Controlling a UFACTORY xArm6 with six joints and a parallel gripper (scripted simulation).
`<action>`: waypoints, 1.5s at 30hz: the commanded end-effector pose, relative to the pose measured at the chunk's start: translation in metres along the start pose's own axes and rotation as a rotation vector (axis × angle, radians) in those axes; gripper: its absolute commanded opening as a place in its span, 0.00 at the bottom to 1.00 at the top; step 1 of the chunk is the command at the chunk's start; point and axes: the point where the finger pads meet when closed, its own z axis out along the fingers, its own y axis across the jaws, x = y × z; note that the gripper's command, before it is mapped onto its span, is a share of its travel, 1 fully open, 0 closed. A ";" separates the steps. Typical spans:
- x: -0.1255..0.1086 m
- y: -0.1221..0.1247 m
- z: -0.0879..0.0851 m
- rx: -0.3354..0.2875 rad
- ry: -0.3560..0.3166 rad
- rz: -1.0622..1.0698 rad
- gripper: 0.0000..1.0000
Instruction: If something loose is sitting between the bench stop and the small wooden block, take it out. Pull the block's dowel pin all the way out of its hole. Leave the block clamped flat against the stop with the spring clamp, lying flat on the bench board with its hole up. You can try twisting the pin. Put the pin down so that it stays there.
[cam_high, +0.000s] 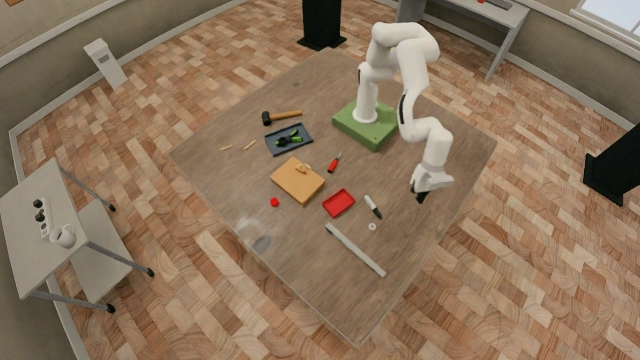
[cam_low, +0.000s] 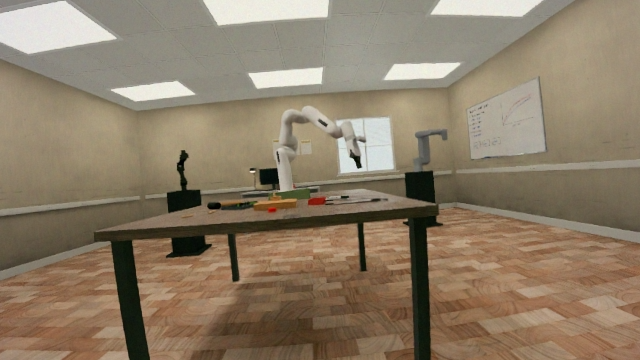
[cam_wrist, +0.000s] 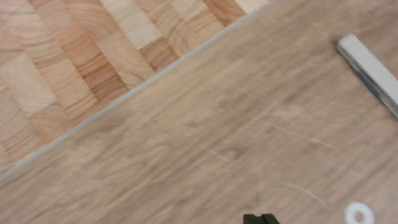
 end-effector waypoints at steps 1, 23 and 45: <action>-0.001 0.028 -0.001 -0.009 -0.006 0.040 0.00; -0.175 0.323 0.000 -0.074 -0.198 0.623 0.00; -0.312 0.404 -0.016 -0.064 -0.275 0.910 0.00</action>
